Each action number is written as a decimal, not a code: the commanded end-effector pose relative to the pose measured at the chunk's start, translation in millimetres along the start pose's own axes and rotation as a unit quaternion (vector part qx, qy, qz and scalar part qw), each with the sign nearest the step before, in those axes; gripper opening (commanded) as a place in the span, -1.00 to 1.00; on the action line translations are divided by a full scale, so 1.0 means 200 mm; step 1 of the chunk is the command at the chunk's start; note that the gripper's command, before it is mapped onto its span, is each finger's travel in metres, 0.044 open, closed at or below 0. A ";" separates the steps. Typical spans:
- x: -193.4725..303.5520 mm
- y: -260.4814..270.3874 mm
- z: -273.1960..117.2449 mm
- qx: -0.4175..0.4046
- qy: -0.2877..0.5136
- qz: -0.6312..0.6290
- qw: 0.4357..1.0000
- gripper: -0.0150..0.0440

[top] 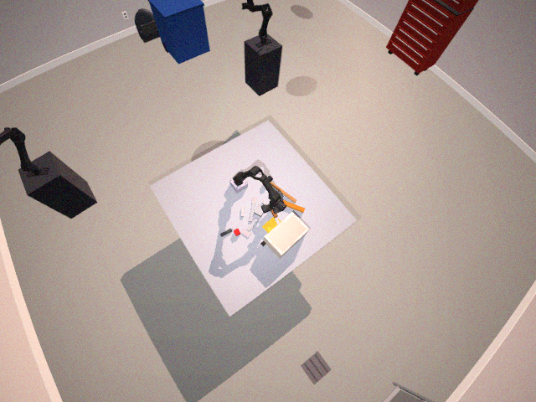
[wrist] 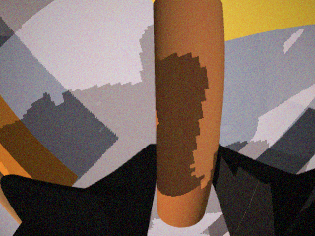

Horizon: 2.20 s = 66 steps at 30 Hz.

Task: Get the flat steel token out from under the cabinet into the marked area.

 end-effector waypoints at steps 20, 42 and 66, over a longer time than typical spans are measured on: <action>0.14 -0.03 0.01 0.001 0.002 0.001 1.000 -0.49; 0.26 -0.06 0.01 0.001 0.003 0.001 1.000 -0.49; 0.42 -0.10 0.01 0.002 0.005 0.001 1.000 -0.49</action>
Point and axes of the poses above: the point midway between the two fingers, 35 mm back from their tips, its own z axis out along the fingers, its own y axis across the jaws, x = y × z, the point moved 8 cm from there along -z, back along the fingers, and after that the axes turned 15 degrees about z, right-handed, at the moved point
